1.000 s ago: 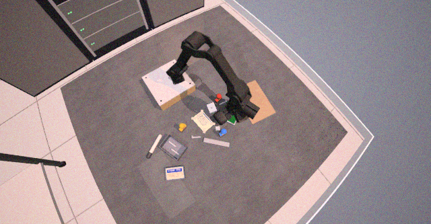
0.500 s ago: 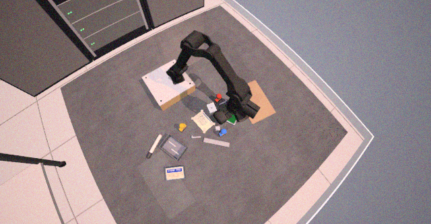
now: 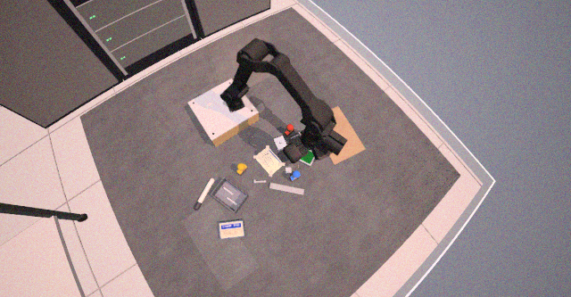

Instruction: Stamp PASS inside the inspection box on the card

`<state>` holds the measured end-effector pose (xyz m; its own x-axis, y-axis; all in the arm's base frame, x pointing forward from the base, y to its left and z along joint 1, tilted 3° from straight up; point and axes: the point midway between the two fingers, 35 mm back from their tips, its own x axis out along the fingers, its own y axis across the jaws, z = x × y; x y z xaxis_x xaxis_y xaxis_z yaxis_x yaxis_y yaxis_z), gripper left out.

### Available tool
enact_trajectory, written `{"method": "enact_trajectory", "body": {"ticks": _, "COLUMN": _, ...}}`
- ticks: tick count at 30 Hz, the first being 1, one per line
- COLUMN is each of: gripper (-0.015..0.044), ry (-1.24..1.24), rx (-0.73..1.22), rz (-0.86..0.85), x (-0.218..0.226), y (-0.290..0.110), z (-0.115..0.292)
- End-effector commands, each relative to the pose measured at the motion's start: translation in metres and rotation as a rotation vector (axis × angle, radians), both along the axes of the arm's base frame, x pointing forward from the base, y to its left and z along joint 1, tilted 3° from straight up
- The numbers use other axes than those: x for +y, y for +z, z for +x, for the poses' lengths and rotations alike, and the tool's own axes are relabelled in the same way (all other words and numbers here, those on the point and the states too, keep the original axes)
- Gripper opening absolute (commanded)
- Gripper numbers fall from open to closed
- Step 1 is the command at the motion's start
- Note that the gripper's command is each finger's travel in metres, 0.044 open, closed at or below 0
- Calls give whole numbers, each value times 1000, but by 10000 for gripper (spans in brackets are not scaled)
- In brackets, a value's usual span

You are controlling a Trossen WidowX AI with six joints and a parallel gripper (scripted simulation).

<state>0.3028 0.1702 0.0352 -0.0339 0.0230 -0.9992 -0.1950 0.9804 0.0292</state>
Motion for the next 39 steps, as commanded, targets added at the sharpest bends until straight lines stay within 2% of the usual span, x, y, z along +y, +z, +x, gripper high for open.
{"method": "enact_trajectory", "body": {"ticks": 1, "gripper": 0, "ry": 4, "rx": -9, "rz": 4, "x": 0, "y": 10, "z": 1}}
{"method": "enact_trajectory", "body": {"ticks": 14, "gripper": 0, "ry": 20, "rx": -9, "rz": 4, "x": -3, "y": 24, "z": 1}}
{"method": "enact_trajectory", "body": {"ticks": 39, "gripper": 0, "ry": 647, "rx": -28, "rz": 16, "x": -90, "y": 24, "z": -16}}
